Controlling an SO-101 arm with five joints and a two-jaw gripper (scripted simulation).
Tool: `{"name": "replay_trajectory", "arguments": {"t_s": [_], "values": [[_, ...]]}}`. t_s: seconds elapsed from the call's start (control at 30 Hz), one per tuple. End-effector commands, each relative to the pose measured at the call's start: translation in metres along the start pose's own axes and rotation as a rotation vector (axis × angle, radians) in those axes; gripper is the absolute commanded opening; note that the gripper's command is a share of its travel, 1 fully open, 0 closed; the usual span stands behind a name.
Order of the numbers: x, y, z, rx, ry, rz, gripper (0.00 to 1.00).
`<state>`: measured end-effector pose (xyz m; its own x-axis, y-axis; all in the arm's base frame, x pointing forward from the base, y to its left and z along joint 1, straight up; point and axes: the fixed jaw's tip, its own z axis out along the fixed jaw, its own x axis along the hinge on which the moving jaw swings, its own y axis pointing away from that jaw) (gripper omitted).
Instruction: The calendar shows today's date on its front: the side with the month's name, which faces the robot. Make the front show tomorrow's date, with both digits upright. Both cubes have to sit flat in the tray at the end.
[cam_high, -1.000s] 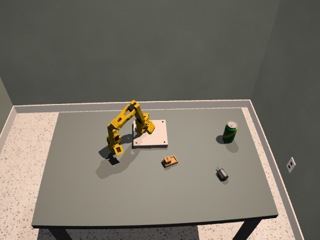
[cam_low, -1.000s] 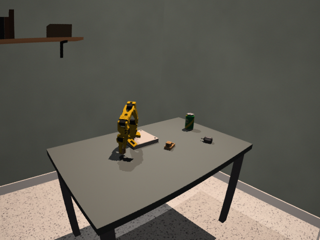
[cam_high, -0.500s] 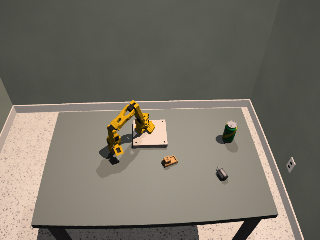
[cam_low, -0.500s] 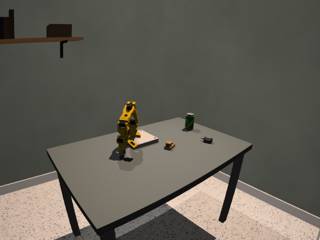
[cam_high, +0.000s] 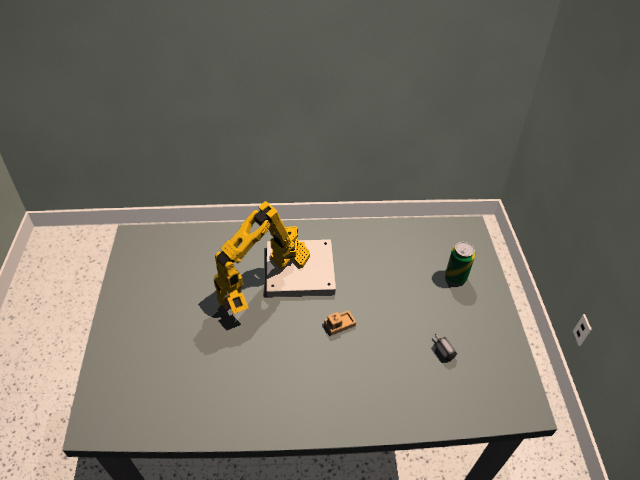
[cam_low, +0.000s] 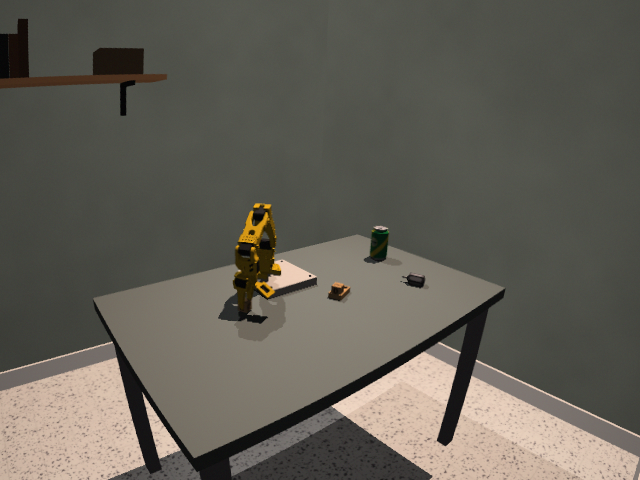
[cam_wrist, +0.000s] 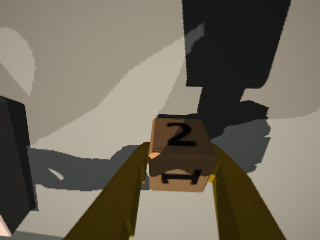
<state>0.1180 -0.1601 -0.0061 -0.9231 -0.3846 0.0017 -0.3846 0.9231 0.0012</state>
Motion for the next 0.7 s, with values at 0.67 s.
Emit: {"name": "replay_trajectory", "arguments": {"t_s": [0.67], "values": [[0.0025, 0.0034, 0.0064, -0.020, 0.003, 0.003, 0.04]]}}
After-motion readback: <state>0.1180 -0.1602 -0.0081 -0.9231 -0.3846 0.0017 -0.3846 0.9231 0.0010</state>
